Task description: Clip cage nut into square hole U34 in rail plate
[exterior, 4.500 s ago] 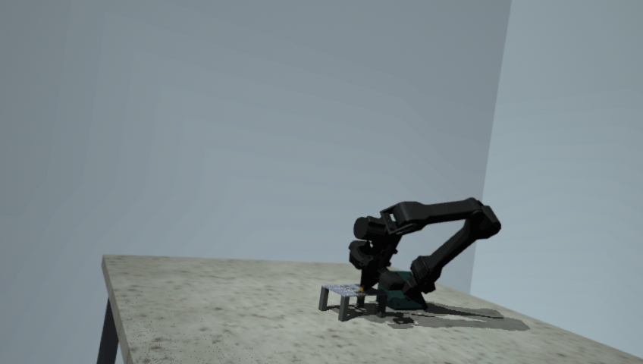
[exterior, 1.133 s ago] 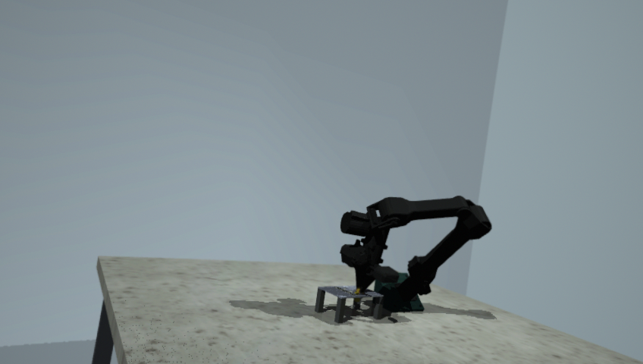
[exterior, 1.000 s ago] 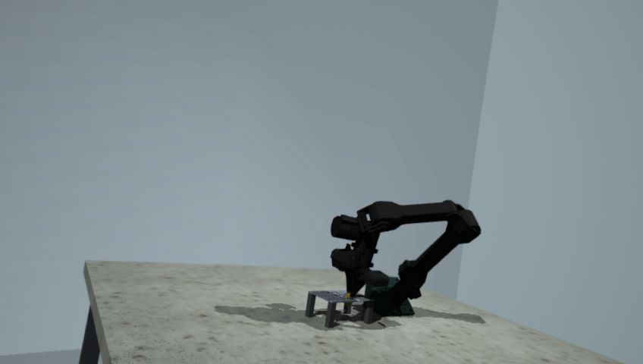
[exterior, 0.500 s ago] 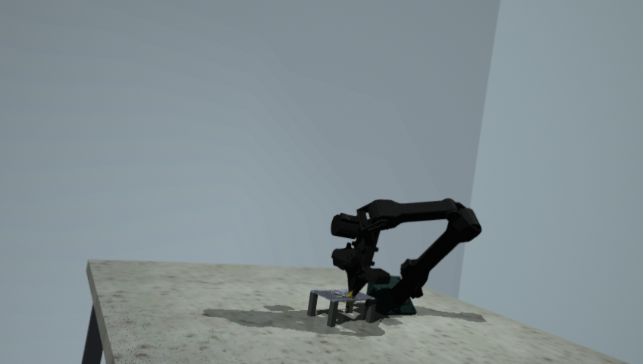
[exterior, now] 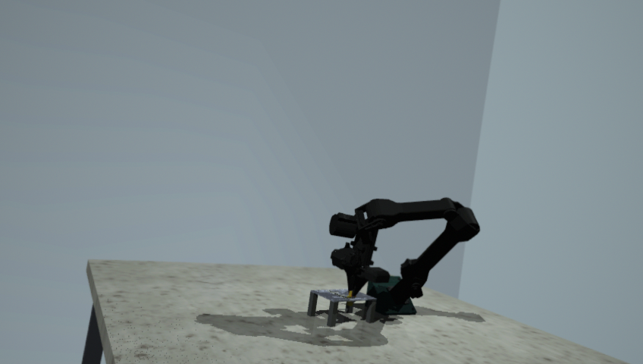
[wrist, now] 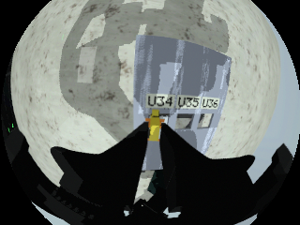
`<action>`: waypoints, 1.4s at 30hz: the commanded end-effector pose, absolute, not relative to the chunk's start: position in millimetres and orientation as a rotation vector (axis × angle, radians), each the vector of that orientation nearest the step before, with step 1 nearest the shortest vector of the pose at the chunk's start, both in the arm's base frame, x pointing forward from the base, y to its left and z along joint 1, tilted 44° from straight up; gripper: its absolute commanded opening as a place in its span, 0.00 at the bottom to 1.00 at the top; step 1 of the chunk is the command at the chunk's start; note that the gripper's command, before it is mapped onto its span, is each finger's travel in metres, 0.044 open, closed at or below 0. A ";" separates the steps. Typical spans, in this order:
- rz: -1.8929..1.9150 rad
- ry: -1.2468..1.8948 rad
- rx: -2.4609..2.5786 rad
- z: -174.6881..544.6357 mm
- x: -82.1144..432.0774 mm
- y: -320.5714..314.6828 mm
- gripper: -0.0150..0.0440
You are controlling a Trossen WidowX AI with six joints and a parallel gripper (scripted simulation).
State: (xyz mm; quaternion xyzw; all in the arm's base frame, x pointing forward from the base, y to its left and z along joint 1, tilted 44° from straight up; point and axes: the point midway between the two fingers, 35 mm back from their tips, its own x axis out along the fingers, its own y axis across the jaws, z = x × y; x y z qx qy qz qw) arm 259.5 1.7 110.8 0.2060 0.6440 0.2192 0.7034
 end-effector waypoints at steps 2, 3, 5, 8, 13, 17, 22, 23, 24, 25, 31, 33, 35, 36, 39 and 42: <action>0.502 1.430 0.467 110.6 259.4 1.7 0.30; 0.505 1.429 0.470 110.4 259.4 1.6 0.30; 0.512 1.428 0.477 110.1 259.5 1.3 0.30; 0.520 1.426 0.484 109.7 259.5 1.1 0.30; 0.526 1.424 0.490 109.4 259.5 0.8 0.30; 0.531 1.423 0.495 109.2 259.5 0.7 0.30; 0.538 1.422 0.501 108.8 259.6 0.5 0.30; 0.540 1.421 0.503 108.7 259.6 0.4 0.30; 0.543 1.421 0.506 108.6 259.6 0.4 0.30; 0.546 1.420 0.508 108.4 259.6 0.3 0.30; 0.555 1.418 0.516 108.1 259.7 0.1 0.30; 0.560 1.417 0.521 107.8 259.7 -0.1 0.30; 0.561 1.416 0.522 107.8 259.7 -0.2 0.30; 0.563 1.416 0.523 107.7 259.7 -0.2 0.30; 0.569 1.415 0.528 107.6 259.7 -0.4 0.30; 0.574 1.413 0.534 107.4 259.7 -0.7 0.30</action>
